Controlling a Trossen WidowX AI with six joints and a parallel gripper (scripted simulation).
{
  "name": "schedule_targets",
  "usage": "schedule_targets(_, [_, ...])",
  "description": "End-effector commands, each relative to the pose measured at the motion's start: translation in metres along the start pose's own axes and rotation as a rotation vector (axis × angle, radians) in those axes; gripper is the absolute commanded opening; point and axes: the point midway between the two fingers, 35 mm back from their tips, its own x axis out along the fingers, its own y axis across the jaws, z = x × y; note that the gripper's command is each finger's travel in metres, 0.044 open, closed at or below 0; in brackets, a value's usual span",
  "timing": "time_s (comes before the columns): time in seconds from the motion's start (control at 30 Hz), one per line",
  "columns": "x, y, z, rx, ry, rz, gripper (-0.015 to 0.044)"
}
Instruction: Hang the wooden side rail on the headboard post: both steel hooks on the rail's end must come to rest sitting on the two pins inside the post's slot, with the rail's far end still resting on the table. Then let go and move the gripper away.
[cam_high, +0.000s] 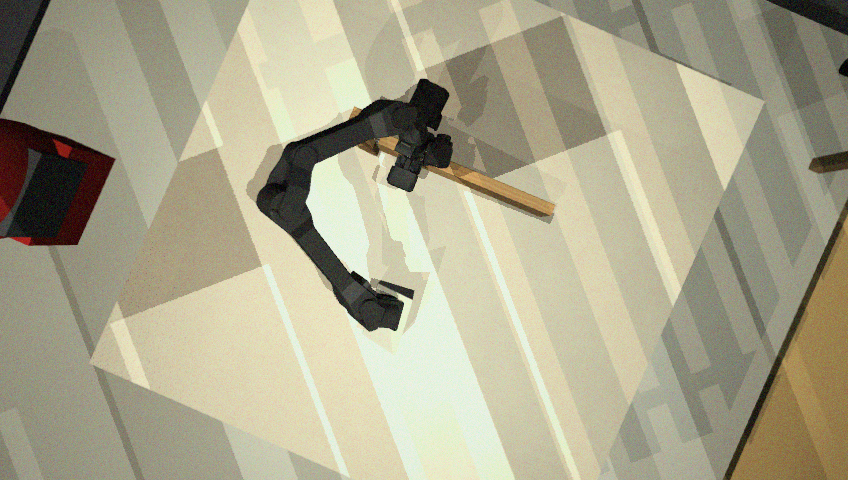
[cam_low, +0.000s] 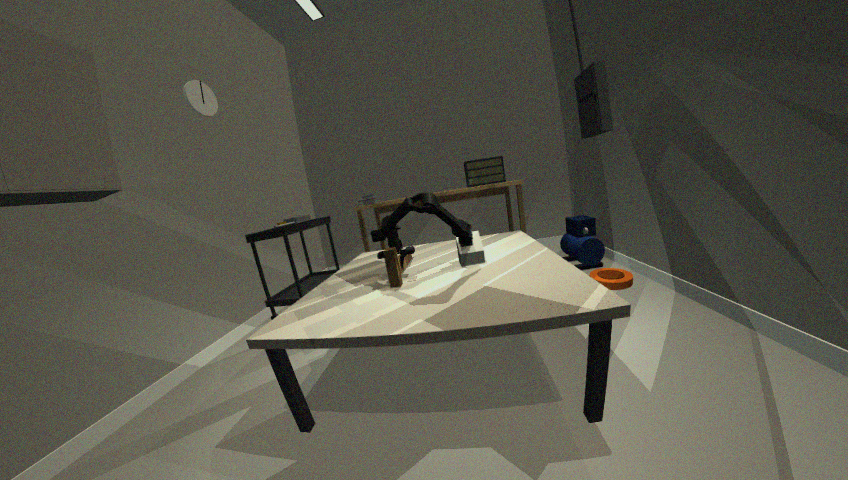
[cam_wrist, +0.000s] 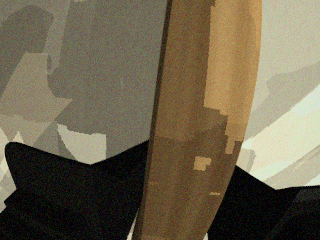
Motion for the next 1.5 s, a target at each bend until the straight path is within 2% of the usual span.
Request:
schedule_targets(0.0, [-0.0048,0.0017,-0.0004,0.005,0.001,0.014,0.0000])
schedule_targets(1.47, [-0.0044,0.0024,-0.0053,0.005,0.001,0.014,0.0000])
